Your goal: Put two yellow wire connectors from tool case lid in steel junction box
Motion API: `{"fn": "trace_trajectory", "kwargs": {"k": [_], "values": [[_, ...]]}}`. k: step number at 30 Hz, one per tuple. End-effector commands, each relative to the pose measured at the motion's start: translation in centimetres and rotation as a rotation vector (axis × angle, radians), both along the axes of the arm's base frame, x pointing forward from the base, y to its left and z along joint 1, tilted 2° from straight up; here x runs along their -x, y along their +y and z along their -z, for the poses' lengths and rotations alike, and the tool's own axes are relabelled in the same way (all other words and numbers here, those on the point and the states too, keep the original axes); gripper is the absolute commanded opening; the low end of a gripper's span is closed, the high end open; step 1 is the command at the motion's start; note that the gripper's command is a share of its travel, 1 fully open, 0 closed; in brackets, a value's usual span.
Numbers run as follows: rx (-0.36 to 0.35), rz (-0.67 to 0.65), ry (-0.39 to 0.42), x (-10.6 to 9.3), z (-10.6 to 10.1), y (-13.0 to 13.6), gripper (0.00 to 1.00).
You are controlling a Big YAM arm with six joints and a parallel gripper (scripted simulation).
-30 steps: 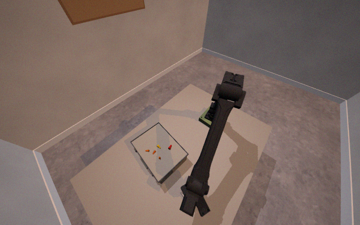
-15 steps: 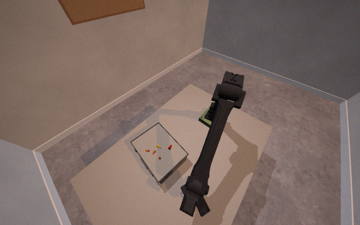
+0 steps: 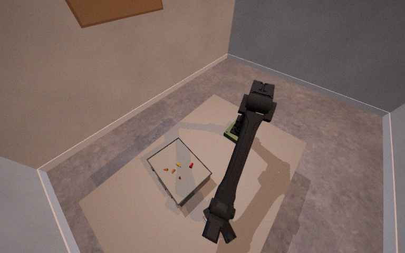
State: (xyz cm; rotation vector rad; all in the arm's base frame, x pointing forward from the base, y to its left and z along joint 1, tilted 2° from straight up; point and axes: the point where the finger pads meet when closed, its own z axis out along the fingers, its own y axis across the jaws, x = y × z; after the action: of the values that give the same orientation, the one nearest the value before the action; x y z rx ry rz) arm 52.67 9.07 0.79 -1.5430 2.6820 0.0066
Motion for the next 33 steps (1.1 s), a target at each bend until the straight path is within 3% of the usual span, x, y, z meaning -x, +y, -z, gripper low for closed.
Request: {"fn": "trace_trajectory", "kwargs": {"k": [1, 33], "values": [[0.005, 0.005, 0.018, 0.5, 1.4, 0.6, 0.09], [0.005, 0.004, 0.016, 0.5, 3.6, 0.7, 0.09]]}}
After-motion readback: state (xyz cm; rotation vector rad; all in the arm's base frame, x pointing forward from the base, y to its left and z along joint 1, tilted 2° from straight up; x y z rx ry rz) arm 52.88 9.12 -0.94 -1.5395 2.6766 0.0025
